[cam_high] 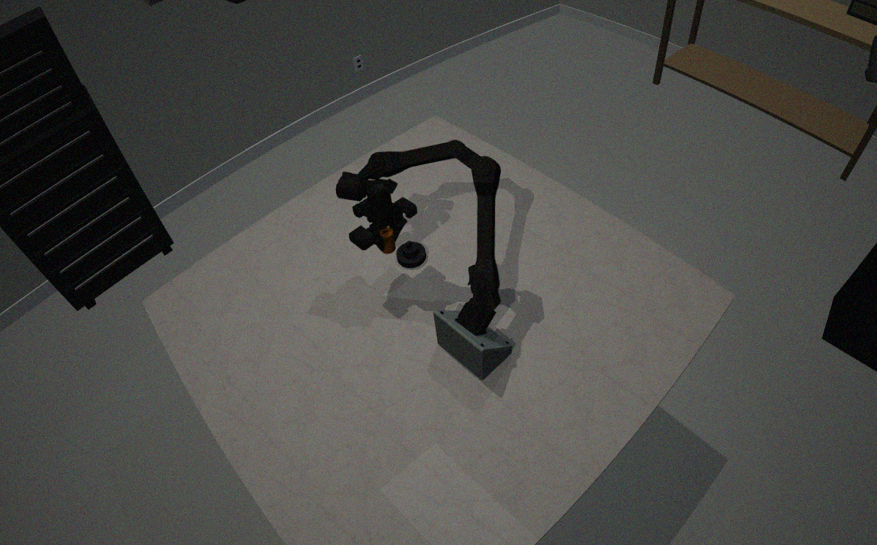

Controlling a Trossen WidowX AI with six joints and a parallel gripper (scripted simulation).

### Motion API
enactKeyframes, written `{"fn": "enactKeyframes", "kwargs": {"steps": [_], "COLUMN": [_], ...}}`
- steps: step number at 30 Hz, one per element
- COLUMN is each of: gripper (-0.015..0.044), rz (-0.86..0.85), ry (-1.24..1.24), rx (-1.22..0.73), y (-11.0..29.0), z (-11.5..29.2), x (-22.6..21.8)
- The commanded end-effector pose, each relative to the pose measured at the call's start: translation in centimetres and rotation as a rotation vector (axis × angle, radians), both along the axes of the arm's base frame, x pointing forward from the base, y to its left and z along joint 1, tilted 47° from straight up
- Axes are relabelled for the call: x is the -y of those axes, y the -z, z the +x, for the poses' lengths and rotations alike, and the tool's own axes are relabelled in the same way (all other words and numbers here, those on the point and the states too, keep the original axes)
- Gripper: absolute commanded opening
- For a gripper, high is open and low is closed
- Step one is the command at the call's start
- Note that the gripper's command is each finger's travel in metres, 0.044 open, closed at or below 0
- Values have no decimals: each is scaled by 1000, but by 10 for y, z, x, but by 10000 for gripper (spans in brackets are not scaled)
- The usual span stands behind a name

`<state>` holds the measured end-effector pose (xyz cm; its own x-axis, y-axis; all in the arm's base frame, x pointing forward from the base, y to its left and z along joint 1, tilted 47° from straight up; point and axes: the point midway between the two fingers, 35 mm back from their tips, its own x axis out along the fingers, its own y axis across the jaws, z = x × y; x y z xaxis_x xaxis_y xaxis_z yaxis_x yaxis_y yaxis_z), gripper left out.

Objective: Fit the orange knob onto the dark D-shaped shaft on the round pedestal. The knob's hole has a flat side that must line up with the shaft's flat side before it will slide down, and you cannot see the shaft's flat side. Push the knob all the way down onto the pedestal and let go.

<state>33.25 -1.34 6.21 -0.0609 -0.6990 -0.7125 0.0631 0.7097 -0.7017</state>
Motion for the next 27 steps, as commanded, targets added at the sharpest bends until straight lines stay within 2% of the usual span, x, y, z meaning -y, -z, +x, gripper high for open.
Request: {"fn": "enactKeyframes", "kwargs": {"steps": [1, 21, 27], "gripper": [0, 0, 0], "rz": [-4, -36, -37], "ry": [-5, 6, 6], "rx": [7, 4, 4], "y": [-9, -41, -38], "z": [2, 0, -1], "x": [10, 63, 68]}}
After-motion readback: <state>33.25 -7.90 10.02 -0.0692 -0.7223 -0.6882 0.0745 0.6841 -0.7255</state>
